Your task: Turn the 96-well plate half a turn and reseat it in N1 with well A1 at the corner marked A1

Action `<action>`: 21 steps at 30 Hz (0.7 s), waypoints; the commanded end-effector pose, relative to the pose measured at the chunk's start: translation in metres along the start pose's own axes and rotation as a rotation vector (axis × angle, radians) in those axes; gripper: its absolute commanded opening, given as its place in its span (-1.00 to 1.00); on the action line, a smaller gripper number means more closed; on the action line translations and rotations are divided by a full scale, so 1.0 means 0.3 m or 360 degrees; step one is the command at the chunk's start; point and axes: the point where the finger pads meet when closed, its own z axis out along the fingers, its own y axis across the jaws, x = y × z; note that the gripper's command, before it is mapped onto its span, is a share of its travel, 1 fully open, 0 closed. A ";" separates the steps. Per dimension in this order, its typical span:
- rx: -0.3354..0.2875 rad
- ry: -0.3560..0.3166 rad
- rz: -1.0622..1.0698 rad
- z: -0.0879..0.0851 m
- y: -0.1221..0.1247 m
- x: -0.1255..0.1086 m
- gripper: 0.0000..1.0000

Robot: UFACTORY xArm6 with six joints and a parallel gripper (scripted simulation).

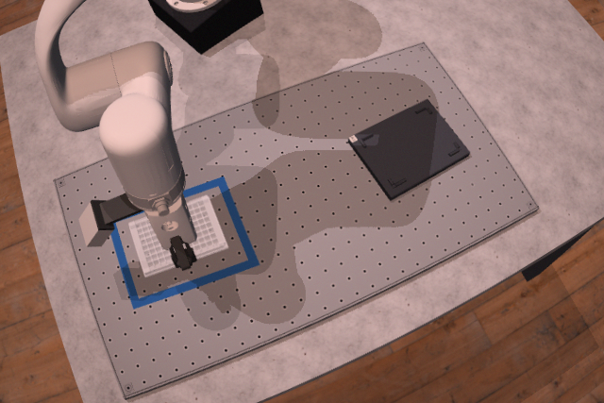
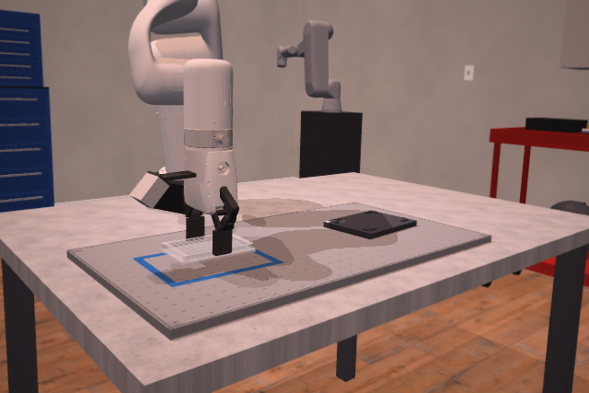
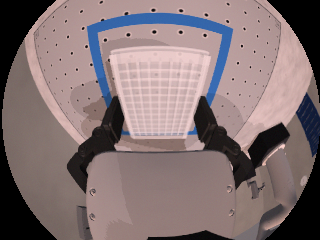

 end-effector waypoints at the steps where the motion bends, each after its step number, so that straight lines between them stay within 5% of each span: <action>1: 0.0006 0.0002 0.0000 -0.012 -0.005 0.002 -1.00; 21: 0.0006 0.0002 0.0000 -0.067 -0.005 0.002 -1.00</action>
